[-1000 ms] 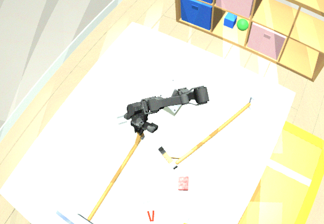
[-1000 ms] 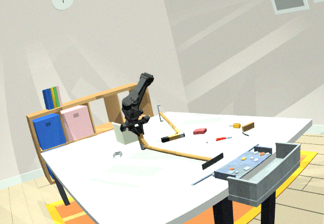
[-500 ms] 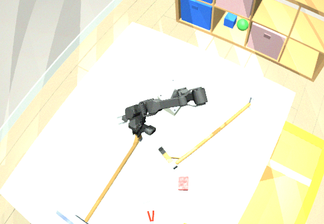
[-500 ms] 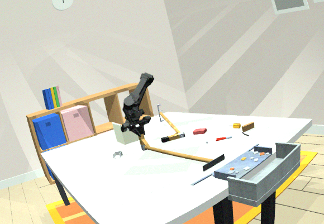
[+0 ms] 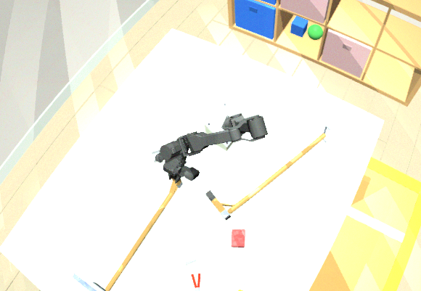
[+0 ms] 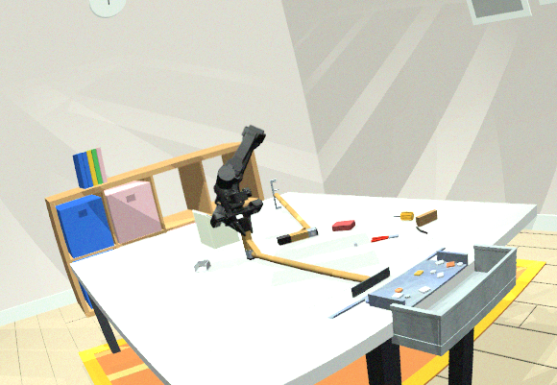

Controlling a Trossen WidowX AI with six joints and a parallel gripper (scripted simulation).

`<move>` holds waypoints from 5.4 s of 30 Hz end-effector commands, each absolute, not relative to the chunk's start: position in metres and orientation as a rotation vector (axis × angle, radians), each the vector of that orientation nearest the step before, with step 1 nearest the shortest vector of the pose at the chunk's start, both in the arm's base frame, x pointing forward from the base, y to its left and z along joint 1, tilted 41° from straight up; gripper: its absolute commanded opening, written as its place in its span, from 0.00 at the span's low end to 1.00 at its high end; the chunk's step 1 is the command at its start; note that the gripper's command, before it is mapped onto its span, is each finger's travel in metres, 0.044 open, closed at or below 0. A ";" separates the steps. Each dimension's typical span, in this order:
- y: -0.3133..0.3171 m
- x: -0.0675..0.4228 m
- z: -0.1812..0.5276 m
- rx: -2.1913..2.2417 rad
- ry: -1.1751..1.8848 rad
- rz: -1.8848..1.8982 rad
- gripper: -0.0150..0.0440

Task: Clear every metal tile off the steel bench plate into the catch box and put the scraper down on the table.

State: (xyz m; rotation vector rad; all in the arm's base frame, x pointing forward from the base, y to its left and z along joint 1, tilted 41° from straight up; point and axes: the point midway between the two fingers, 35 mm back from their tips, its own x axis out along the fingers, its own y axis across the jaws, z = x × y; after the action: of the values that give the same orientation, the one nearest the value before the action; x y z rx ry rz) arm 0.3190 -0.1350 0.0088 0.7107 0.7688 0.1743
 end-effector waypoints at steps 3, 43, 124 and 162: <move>-0.140 0.333 0.014 0.699 0.757 0.163 0.25; -0.130 0.376 0.030 0.704 0.751 0.157 0.25; -0.156 0.460 0.033 0.701 0.747 0.158 0.25; -0.161 0.503 0.037 0.700 0.743 0.159 0.25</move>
State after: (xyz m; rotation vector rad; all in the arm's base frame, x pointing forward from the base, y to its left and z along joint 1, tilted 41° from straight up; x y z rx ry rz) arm 0.4954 -0.1578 0.0322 0.7089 0.7552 0.1658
